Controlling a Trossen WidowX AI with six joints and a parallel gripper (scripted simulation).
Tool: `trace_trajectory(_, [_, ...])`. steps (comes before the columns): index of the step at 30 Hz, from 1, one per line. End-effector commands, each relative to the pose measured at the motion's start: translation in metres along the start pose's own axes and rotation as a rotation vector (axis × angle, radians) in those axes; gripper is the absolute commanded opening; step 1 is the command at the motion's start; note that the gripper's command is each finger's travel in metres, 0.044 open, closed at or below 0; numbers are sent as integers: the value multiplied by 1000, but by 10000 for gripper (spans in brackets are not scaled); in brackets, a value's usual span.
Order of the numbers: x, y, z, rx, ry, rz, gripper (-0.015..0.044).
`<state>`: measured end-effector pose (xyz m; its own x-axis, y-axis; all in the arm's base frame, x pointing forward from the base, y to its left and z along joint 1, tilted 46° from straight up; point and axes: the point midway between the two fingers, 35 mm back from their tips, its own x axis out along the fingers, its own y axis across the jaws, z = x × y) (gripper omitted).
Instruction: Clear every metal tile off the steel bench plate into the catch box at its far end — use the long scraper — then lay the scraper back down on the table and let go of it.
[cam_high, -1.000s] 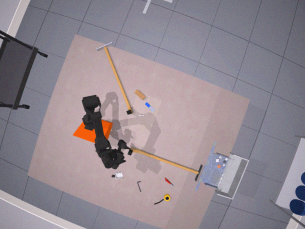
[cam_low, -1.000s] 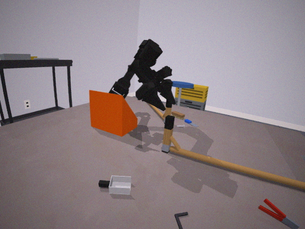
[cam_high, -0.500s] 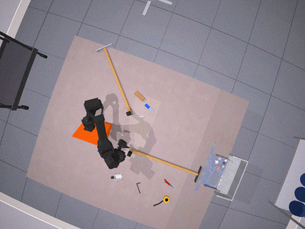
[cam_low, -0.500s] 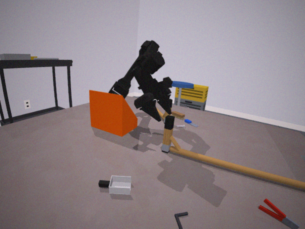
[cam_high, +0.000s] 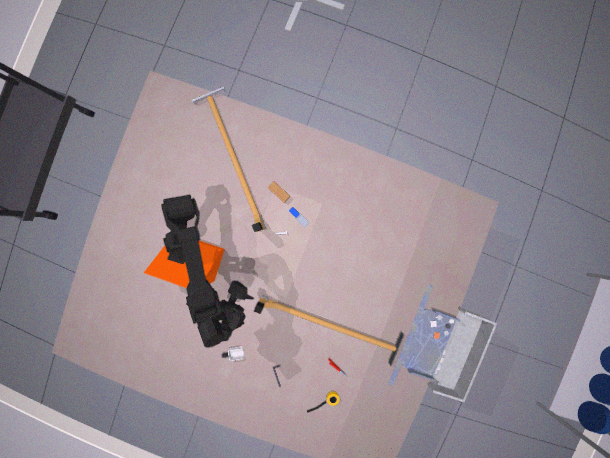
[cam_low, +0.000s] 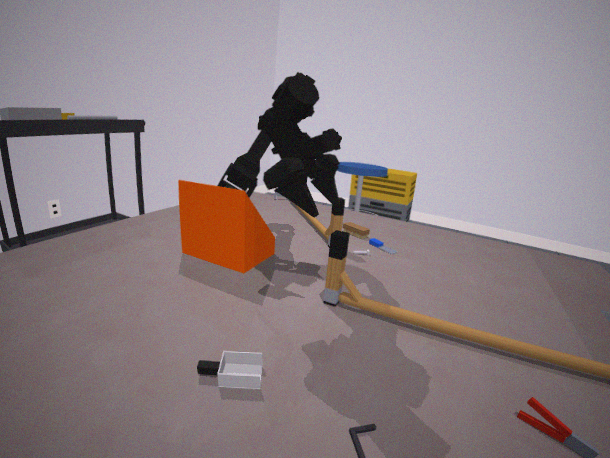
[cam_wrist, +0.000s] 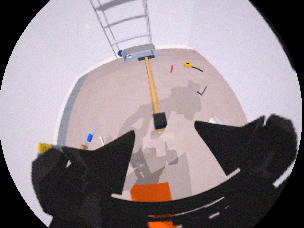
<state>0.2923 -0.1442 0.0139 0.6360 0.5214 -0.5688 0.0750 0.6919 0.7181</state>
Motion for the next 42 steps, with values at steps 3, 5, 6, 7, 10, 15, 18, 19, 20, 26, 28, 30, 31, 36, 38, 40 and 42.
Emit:
trace_trajectory(3, [-1,3,1,-15,-5,2,440])
trace_trajectory(5, [4,2,-3,-15,-5,2,440])
trace_trajectory(6, [7,2,-5,-15,-5,2,440])
trace_trajectory(7, [10,2,-7,-15,-5,2,440])
trace_trajectory(10, [17,2,-13,-15,-5,2,440])
trace_trajectory(15, [26,3,-21,-15,-5,4,440])
trace_trajectory(18, [28,3,-21,-15,-5,3,440])
trace_trajectory(19, [29,3,-21,-15,-5,3,440])
trace_trajectory(20, [30,2,-21,-15,-4,2,440])
trace_trajectory(26, [40,1,-20,-16,-2,0,440])
trace_trajectory(28, [43,1,-20,-16,-2,0,440])
trace_trajectory(30, [46,1,-19,-16,-1,-1,440])
trace_trajectory(31, [48,1,-19,-16,-1,-1,440])
trace_trajectory(36, [56,0,-19,-17,-1,-2,440])
trace_trajectory(38, [59,0,-19,-17,-1,-2,440])
trace_trajectory(40, [63,0,-19,-17,-1,-2,440])
trace_trajectory(42, [66,0,-19,-17,-1,-2,440])
